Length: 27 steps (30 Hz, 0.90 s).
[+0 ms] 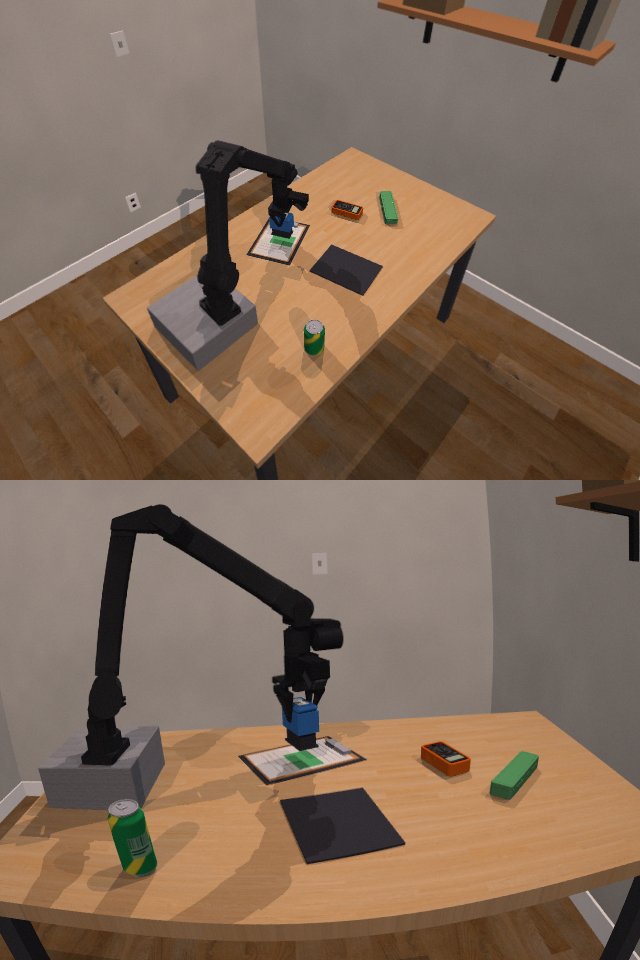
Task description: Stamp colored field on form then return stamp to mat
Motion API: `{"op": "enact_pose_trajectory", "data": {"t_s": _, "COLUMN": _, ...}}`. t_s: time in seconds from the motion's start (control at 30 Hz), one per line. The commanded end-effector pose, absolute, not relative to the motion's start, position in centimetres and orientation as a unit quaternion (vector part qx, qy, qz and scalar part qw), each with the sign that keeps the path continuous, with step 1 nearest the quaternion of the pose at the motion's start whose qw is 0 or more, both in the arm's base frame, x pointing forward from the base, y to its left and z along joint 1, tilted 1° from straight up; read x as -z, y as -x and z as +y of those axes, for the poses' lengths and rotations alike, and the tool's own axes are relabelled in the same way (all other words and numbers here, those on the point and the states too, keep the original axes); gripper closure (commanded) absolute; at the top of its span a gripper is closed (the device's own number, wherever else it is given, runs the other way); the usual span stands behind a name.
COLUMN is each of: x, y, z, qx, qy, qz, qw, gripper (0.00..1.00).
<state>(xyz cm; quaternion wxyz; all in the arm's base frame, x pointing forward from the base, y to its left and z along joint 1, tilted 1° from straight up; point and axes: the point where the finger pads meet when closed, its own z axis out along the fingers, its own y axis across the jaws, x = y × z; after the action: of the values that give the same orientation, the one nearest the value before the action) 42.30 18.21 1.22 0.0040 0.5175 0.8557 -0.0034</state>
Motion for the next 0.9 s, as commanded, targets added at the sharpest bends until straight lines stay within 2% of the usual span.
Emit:
{"op": "enact_pose_trajectory", "data": {"t_s": 0.0, "x": -4.0, "y": -44.8, "z": 19.5, "qx": -0.026, "qy": -0.512, "qz": 0.858, "qw": 0.025, "gripper": 0.67}}
{"op": "enact_pose_trajectory", "data": {"t_s": 0.37, "x": -2.8, "y": -44.9, "z": 19.5, "qx": -0.026, "qy": -0.512, "qz": 0.858, "qw": 0.025, "gripper": 0.67}}
{"op": "enact_pose_trajectory", "data": {"t_s": 0.5, "x": 0.4, "y": -42.7, "z": 18.5, "qx": 0.001, "qy": -0.513, "qz": 0.859, "qw": 0.006, "gripper": 0.67}}
{"op": "enact_pose_trajectory", "data": {"t_s": 0.87, "x": 1.4, "y": -44.0, "z": 18.9, "qx": -0.013, "qy": -0.513, "qz": 0.858, "qw": 0.016, "gripper": 0.67}}
